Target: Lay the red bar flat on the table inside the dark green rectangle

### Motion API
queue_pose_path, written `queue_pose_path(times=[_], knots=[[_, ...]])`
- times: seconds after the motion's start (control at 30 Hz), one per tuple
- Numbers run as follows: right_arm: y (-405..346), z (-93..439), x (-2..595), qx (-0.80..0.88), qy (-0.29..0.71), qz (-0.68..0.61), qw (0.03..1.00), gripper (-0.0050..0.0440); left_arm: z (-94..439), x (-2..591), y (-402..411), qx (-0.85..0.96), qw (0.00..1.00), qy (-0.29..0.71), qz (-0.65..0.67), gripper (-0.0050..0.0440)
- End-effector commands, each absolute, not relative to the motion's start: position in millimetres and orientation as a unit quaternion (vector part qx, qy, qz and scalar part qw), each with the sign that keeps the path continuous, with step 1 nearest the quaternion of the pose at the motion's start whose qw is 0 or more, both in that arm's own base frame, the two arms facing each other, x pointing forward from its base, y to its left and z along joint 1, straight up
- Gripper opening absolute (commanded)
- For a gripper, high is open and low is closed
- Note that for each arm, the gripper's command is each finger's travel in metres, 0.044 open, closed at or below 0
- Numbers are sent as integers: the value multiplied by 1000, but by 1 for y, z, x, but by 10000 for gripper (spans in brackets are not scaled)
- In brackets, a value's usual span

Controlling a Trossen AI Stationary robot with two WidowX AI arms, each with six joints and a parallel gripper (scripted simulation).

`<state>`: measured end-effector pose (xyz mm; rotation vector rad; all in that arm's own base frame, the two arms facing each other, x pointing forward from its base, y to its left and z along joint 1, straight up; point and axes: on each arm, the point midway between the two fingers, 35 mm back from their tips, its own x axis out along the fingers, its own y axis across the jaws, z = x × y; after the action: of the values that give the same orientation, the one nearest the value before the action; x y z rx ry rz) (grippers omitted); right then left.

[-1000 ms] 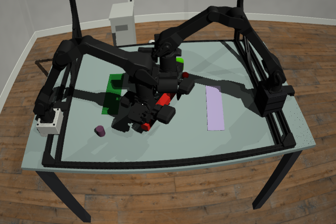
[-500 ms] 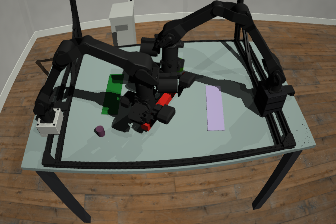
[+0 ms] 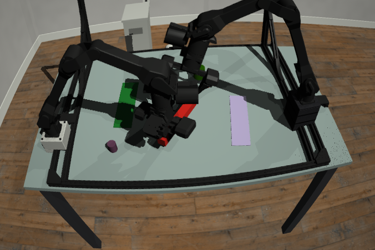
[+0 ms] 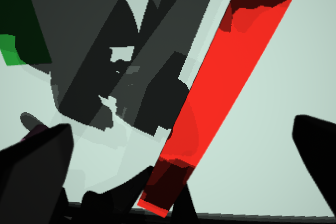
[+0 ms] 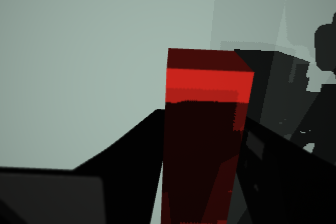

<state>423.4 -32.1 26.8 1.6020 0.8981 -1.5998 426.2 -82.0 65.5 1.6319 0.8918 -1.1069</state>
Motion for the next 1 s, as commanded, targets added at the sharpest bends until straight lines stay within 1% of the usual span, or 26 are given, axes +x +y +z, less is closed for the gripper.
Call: queue_pose_path(times=[0.0,0.03,0.3,0.53,0.6,0.97], knots=[[-32,26,423,617,345,-617,345,0,83,426,-78,649,523,364,-416,440],[-32,26,423,617,345,-617,345,0,83,426,-78,649,523,364,-416,440],[-32,26,423,617,345,-617,345,0,130,425,-67,575,675,347,-305,440],[-32,26,423,617,345,-617,345,0,173,417,-54,486,790,309,-213,440],[-32,26,423,617,345,-617,345,0,173,417,-54,486,790,309,-213,440],[-32,26,423,617,345,-617,345,0,239,391,-31,312,923,206,-91,440]])
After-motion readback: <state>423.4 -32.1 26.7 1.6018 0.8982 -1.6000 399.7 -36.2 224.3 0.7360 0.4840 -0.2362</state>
